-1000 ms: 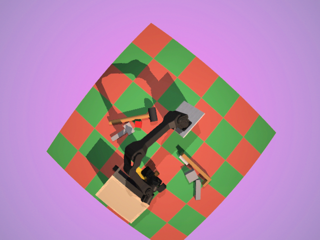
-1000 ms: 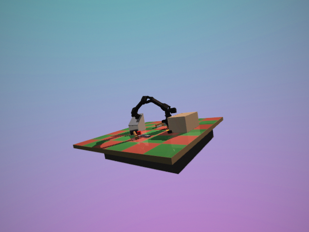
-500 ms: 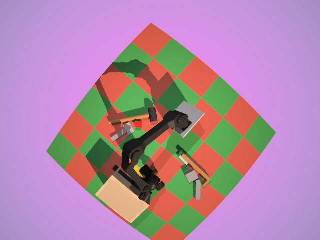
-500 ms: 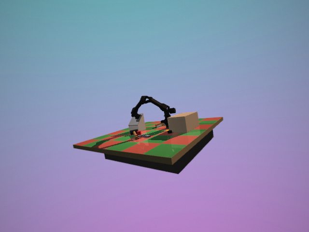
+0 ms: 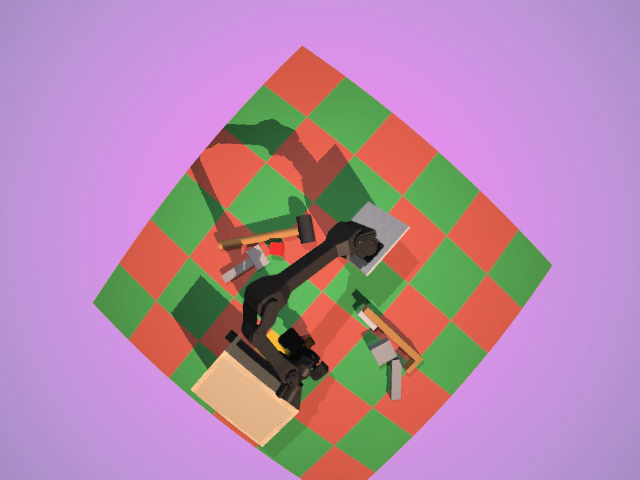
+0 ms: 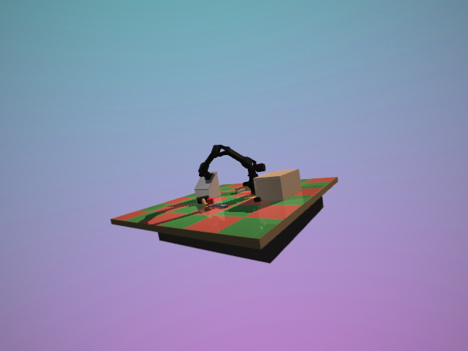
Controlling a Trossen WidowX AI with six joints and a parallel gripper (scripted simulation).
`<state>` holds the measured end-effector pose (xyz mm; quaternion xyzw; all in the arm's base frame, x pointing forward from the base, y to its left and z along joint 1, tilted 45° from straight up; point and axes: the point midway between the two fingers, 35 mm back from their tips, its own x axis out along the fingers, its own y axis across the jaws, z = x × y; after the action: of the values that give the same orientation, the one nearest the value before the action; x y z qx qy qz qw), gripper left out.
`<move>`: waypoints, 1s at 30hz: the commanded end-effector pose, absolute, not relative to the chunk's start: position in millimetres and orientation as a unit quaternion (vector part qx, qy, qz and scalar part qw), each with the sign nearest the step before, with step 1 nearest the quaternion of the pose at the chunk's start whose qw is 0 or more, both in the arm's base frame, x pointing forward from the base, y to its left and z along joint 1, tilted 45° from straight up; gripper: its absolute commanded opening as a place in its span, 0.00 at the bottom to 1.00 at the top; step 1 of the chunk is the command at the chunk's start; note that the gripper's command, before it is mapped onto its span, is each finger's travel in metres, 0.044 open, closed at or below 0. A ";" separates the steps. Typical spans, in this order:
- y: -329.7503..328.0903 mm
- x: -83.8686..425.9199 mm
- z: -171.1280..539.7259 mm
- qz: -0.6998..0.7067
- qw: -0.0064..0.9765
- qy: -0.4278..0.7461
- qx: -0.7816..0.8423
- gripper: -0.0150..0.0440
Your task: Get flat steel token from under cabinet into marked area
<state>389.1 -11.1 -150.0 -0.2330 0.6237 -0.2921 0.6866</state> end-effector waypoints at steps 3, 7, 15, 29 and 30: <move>-12.0 380.6 -151.1 -0.295 0.685 0.623 -0.237 0.25; -11.7 376.5 -151.8 -0.295 0.684 0.623 -0.238 0.25; -11.1 368.3 -153.2 -0.295 0.684 0.623 -0.238 0.25; -10.1 353.4 -155.6 -0.295 0.684 0.623 -0.238 0.25; -10.0 352.3 -155.7 -0.295 0.684 0.623 -0.238 0.25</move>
<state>359.7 -9.6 -154.2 -0.2364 0.6222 -0.2938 0.6861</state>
